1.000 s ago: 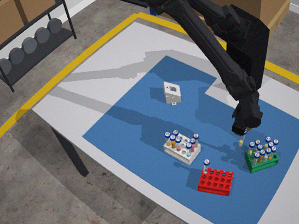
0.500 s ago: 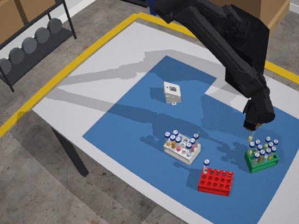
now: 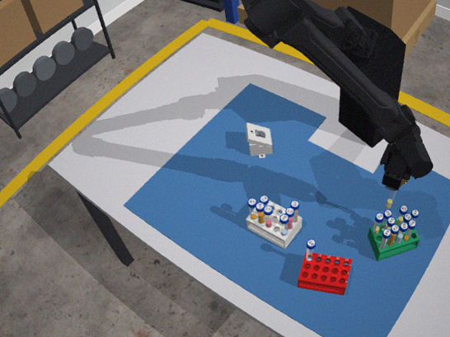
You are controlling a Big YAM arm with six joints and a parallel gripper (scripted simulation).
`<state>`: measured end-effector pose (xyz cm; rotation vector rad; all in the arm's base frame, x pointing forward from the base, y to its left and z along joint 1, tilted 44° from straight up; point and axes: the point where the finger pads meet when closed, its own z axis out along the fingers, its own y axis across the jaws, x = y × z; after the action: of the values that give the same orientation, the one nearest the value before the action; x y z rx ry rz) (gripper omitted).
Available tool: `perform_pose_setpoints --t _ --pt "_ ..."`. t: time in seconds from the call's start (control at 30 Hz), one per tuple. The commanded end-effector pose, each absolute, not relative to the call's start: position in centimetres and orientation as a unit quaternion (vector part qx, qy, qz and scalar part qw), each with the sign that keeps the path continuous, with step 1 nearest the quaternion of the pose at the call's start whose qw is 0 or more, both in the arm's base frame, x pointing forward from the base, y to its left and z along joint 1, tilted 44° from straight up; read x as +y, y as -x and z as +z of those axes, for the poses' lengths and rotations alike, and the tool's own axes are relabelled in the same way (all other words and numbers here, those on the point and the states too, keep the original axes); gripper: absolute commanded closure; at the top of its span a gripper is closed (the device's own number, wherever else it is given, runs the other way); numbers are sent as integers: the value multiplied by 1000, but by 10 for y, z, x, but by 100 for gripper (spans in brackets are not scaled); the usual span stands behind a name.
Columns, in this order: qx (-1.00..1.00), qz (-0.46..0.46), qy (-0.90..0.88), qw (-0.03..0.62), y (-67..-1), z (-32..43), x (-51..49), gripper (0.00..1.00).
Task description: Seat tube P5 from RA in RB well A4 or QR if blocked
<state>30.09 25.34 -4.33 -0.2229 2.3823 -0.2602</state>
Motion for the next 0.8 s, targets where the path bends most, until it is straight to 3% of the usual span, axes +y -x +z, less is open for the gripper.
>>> perform_pose_setpoints --t 0.0,0.77 --pt "923 -88 78 366 -293 -48 266 100" --pt "923 -83 69 369 -275 -63 293 100"
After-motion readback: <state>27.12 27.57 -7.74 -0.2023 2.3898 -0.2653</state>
